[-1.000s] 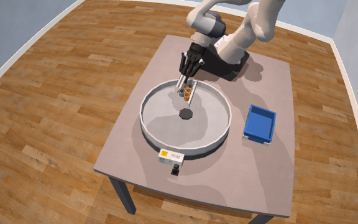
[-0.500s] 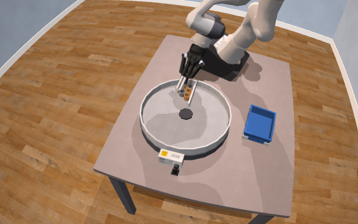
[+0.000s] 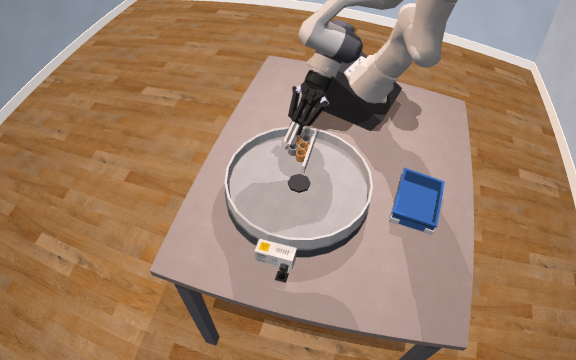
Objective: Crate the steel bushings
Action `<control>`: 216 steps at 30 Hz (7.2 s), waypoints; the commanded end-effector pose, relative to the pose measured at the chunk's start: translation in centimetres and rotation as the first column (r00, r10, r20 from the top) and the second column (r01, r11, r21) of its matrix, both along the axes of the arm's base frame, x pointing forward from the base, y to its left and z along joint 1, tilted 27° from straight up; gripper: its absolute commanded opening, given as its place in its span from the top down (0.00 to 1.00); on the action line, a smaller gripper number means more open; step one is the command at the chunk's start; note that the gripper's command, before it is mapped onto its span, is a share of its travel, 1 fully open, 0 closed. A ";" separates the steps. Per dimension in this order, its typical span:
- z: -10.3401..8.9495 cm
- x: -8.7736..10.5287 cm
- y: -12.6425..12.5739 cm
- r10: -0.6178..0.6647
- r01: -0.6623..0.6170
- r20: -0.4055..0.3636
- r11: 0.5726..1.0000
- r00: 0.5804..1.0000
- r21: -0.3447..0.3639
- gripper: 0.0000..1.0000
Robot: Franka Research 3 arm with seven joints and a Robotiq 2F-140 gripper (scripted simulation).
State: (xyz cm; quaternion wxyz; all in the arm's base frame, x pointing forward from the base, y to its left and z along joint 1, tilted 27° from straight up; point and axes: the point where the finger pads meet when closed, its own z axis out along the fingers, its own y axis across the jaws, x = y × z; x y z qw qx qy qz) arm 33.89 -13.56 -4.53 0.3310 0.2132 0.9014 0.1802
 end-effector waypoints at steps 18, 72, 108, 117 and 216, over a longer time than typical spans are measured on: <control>0.1 0.2 -0.1 0.004 -0.004 0.005 1.000 1.000 -0.005 0.94; -0.9 0.3 0.5 0.004 -0.004 0.005 1.000 1.000 -0.005 0.94; -0.9 0.3 0.5 0.004 -0.004 0.005 1.000 1.000 -0.005 1.00; -0.9 0.3 0.5 0.004 -0.004 0.005 1.000 1.000 -0.005 1.00; 5.6 1.7 -1.2 0.014 -0.014 -0.021 1.000 1.000 -0.023 1.00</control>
